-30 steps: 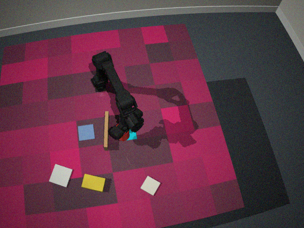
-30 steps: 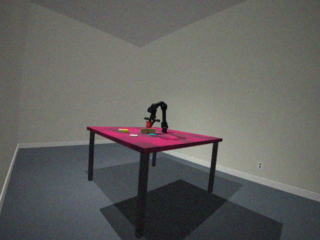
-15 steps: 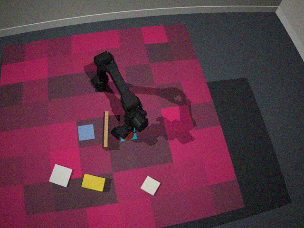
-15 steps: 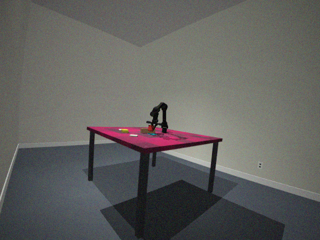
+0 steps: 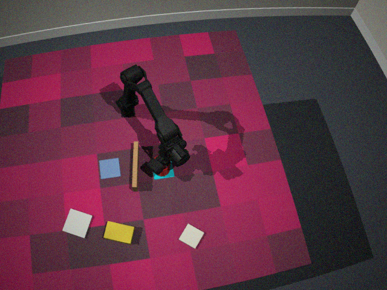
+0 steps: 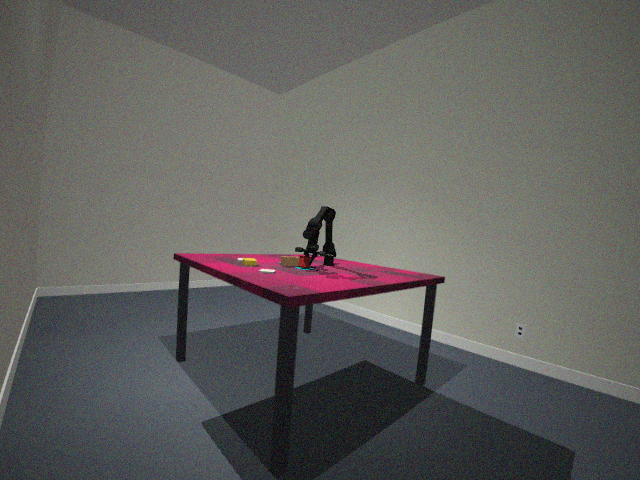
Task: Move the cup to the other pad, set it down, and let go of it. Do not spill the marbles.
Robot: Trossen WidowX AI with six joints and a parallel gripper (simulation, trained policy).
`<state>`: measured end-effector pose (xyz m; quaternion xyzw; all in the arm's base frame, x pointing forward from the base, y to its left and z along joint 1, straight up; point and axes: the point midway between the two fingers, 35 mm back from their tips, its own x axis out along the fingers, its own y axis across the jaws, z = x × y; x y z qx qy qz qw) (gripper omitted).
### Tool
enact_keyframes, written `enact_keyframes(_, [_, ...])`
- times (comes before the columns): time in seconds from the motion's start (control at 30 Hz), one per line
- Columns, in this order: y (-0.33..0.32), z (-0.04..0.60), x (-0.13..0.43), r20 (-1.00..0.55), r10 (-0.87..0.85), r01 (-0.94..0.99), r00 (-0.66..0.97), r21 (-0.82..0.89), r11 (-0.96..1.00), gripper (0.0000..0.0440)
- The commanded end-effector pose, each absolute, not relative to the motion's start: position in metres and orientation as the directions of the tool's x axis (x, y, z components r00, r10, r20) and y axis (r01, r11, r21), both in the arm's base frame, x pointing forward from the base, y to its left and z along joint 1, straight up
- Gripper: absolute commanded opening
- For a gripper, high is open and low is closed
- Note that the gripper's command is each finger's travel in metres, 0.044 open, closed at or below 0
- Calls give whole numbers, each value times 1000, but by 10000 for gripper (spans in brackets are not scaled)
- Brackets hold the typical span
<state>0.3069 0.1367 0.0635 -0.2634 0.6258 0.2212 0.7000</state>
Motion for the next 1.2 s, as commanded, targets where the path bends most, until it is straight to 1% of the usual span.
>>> enact_keyframes(0.0, [137, 66, 308, -991, -8, -631, 135, -92, 770, 57])
enact_keyframes(0.13, [140, 74, 312, -986, 22, -623, 165, -87, 777, 121])
enact_keyframes(0.53, [140, 97, 303, -974, 88, -618, 208, -61, 784, 164])
enact_keyframes(0.97, [139, 129, 296, -950, 149, -599, 274, -47, 800, 235])
enact_keyframes(1.07, [139, 139, 297, -942, 161, -594, 296, -49, 803, 272])
enact_keyframes(1.17, [138, 148, 298, -934, 170, -586, 315, -50, 809, 335])
